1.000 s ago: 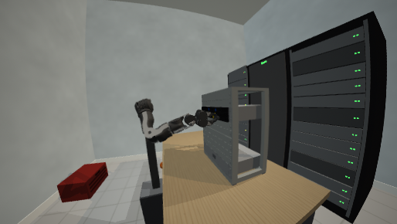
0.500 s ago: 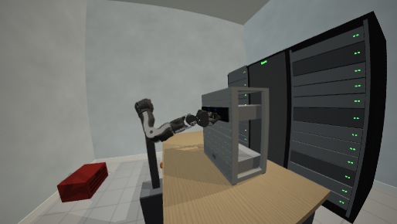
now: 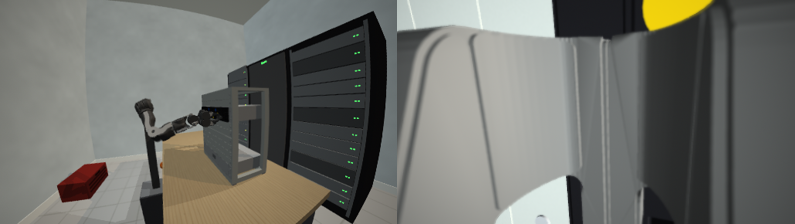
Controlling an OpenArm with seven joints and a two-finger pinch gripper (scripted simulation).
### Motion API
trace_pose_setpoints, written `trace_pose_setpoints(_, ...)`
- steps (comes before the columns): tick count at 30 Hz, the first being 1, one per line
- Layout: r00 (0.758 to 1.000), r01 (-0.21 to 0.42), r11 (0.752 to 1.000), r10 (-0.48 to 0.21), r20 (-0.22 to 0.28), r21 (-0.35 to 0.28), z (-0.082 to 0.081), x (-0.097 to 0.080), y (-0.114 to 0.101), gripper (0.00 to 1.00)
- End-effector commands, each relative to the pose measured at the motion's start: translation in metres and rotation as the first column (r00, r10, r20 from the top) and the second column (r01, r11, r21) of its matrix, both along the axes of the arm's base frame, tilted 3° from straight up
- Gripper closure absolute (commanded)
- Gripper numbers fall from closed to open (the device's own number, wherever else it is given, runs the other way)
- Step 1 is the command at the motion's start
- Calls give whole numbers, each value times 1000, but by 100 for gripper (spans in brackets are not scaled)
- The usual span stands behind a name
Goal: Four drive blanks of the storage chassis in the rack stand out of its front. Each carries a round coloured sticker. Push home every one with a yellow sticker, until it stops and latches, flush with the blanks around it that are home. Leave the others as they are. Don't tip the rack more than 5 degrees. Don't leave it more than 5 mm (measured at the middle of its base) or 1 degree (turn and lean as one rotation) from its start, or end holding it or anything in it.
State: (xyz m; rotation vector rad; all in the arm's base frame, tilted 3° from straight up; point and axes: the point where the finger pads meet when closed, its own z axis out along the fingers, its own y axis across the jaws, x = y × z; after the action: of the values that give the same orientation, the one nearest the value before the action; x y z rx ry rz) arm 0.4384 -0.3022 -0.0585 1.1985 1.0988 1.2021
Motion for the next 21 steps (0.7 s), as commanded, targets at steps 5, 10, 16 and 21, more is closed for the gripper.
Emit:
trace_pose_setpoints(5, 1000, -11, 1000, 11, -9, -2, -3, 3, 3, 100)
trace_pose_setpoints(10, 1000, -11, 1000, 11, -11, -3, -4, 4, 4, 100)
trace_pose_setpoints(16, 1000, -12, 1000, 12, -13, -3, -5, 4, 4, 100)
trace_pose_setpoints(21, 1000, -11, 1000, 11, -11, -2, -4, 5, 4, 100)
